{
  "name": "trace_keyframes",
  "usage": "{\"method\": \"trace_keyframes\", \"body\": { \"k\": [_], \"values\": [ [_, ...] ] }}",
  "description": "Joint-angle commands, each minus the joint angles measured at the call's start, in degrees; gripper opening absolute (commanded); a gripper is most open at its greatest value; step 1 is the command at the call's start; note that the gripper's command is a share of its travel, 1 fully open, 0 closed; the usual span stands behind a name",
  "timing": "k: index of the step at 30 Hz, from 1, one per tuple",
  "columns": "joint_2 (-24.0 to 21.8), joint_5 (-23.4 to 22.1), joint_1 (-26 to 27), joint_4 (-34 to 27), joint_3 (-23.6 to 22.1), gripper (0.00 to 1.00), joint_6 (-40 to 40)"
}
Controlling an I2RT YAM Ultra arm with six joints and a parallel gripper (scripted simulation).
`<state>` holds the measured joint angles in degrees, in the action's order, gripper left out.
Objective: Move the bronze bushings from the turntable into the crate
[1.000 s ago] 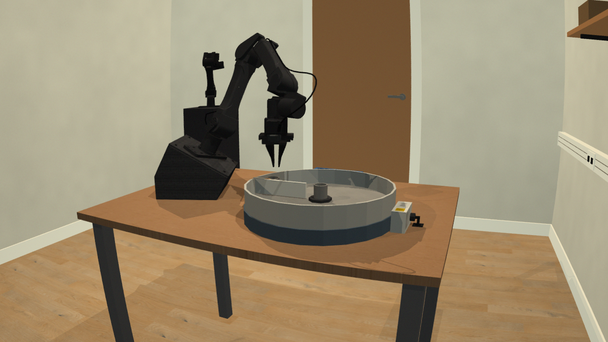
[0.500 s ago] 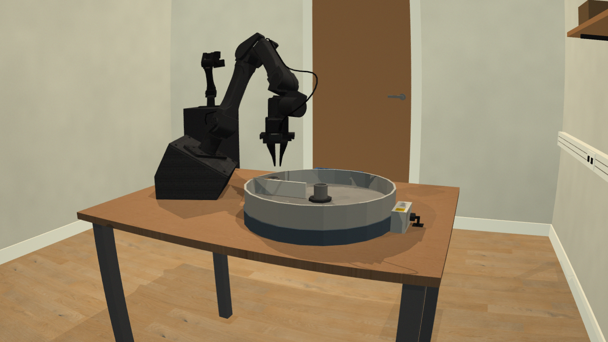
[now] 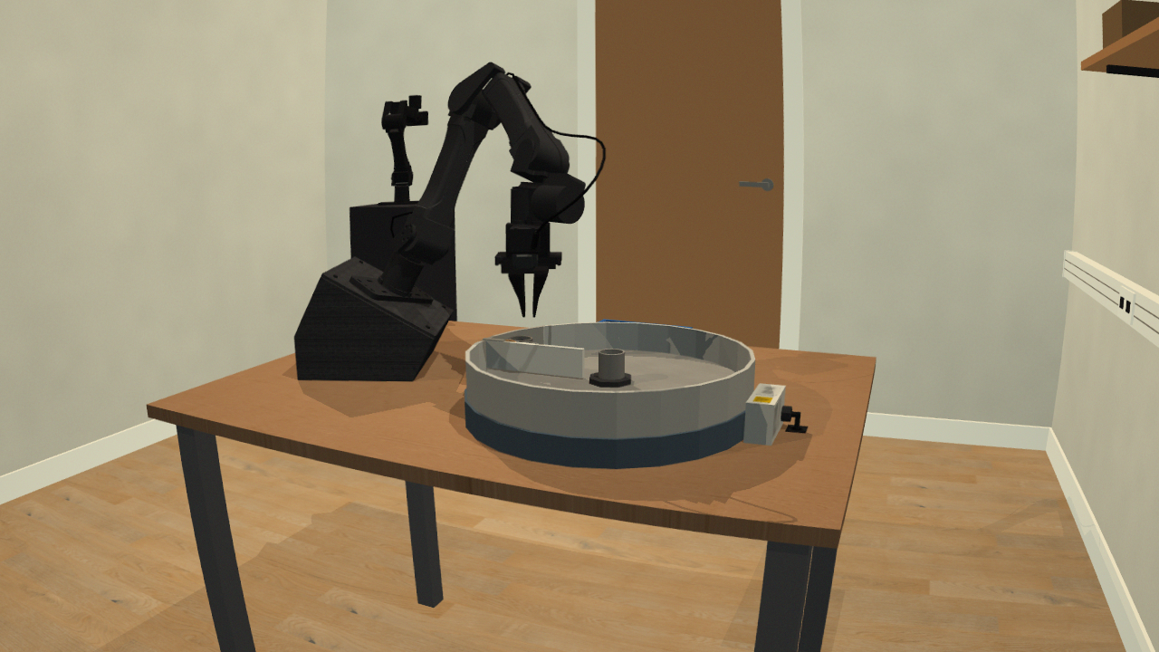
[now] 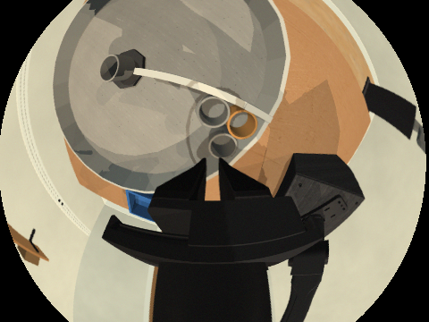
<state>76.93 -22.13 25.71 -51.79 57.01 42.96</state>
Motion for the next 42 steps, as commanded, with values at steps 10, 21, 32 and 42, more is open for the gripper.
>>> {"method": "trace_keyframes", "body": {
  "k": [10,21,32,42],
  "values": [
    [1.5,0.8,-1.4,3.7,-2.1,0.15,1.4],
    [0.6,1.0,-1.8,6.1,-0.8,0.15,2.4],
    [0.7,1.0,-1.8,5.9,-0.8,0.15,2.3],
    [0.7,1.0,-1.8,5.9,-0.8,0.15,2.3]
  ]
}}
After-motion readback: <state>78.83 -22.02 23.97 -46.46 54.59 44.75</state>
